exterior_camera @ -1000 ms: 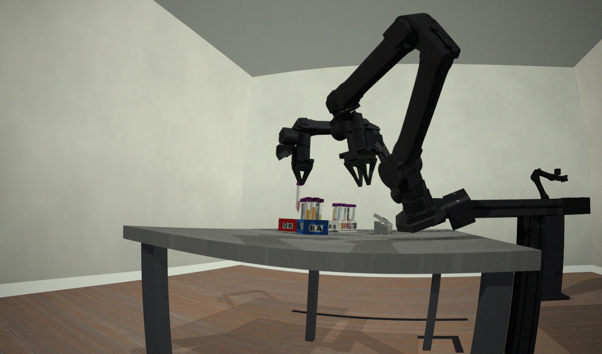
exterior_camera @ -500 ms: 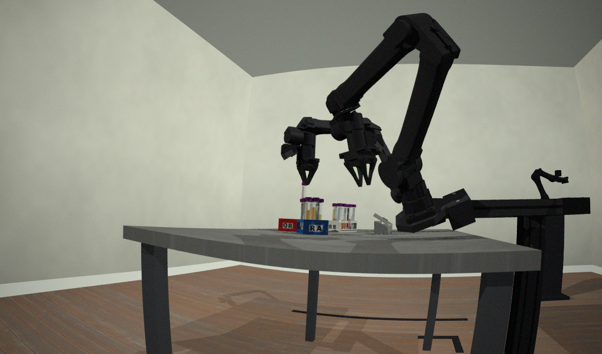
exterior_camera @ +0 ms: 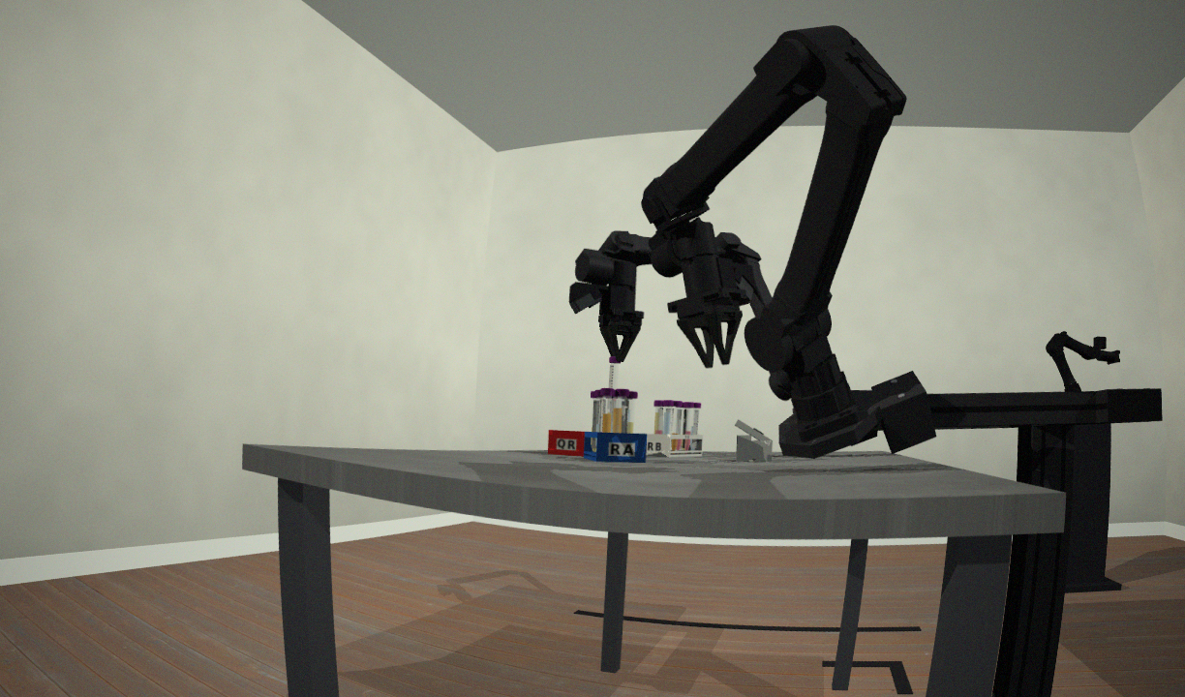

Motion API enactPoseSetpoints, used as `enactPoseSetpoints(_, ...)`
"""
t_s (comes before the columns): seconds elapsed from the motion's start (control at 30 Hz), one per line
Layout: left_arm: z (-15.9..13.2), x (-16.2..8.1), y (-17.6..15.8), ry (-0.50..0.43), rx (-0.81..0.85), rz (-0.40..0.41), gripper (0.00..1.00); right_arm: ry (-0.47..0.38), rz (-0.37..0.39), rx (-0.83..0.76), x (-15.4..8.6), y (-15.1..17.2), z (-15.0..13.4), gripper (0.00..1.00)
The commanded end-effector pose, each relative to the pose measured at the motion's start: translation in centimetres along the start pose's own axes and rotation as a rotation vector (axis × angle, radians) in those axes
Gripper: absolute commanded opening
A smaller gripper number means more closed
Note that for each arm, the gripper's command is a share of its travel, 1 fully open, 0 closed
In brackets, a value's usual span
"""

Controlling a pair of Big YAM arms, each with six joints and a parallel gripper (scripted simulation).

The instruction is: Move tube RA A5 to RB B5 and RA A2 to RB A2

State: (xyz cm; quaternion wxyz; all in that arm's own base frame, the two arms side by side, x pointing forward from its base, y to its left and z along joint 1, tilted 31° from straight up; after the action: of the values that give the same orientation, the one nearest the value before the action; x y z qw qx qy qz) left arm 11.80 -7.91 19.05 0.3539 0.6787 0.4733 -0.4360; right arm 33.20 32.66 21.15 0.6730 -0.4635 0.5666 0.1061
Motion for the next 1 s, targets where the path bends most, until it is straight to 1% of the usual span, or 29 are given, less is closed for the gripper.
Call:
enactPoseSetpoints(0.0,0.0,-1.0,0.6,-0.013,-0.009,0.022,0.30,-0.001,0.002,0.017,0.3,-0.8,-1.1,0.00)
enactPoseSetpoints(0.07,0.0,-1.0,0.6,-0.013,-0.009,0.022,0.30,-0.001,0.002,0.013,0.3,-0.8,-1.8,0.00)
enactPoseSetpoints(0.13,0.0,-1.0,0.6,-0.013,-0.009,0.022,0.30,-0.001,0.002,0.013,0.3,-0.8,-1.8,0.00)
enactPoseSetpoints(0.17,0.0,-1.0,0.6,-0.013,-0.009,0.022,0.30,0.029,0.001,-0.008,1.4,-0.1,-1.7,0.00)
enactPoseSetpoints(0.2,0.0,-1.0,0.6,-0.013,-0.009,0.022,0.30,0.007,0.001,0.003,0.6,-0.6,-2.3,0.00)
enactPoseSetpoints(0.27,0.0,-1.0,0.6,-0.013,-0.009,0.022,0.30,0.019,0.001,-0.005,0.7,-0.5,-2.4,0.00)
enactPoseSetpoints(0.63,0.0,-1.0,0.6,-0.013,-0.009,0.022,0.30,0.025,-0.005,0.375,0.7,-0.3,-2.5,0.00)
enactPoseSetpoints(0.7,0.0,-1.0,0.6,-0.013,-0.009,0.022,0.30,0.025,-0.005,0.375,0.7,-0.3,-2.5,0.00)
enactPoseSetpoints(0.97,0.0,-1.0,0.6,-0.013,-0.009,0.022,0.30,0.025,-0.008,0.640,0.6,-0.3,-2.5,0.00)
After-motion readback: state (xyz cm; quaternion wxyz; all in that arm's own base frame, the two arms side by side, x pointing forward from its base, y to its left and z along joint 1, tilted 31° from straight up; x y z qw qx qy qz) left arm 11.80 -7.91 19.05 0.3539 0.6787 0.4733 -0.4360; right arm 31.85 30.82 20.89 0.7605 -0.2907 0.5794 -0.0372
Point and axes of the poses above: on each arm, the point where the finger pads meet when closed, its own x axis out along the fingers, its own y axis across the jaws, z = x × y, the point moved 8 cm from there along -x, back along the fingers, and after that the axes turned 11 degrees about -x, right-handed, at the moved point
